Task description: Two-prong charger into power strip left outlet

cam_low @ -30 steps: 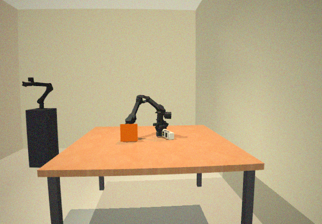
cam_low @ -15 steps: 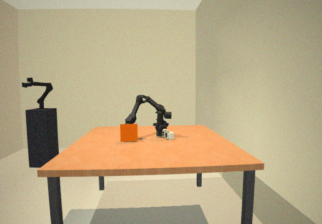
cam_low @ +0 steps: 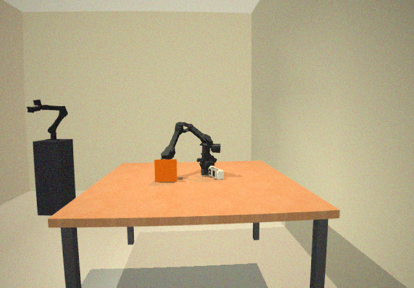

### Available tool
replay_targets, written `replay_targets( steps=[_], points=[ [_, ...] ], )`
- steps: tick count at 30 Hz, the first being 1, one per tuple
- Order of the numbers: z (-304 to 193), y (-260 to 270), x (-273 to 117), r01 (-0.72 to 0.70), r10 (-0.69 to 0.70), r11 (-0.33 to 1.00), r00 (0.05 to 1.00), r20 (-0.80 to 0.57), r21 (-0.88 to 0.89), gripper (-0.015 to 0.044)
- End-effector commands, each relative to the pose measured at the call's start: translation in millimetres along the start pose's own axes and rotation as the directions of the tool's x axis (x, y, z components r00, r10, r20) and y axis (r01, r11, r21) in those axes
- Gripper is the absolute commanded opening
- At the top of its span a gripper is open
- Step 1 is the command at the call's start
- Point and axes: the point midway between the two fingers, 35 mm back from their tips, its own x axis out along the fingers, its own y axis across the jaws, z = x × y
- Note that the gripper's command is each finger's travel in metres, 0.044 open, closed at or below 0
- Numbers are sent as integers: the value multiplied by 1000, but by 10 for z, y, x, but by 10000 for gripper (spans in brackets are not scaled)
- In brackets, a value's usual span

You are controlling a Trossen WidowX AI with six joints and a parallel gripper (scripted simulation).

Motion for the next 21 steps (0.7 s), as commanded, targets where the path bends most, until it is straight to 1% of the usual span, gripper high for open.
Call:
replay_targets(
  steps=[1,21],
  points=[
    [1,0,6,-4,4,1000,1000,0,7,0],
    [60,-3,3,-4,4,1000,1000,1,7,0]
  ],
)
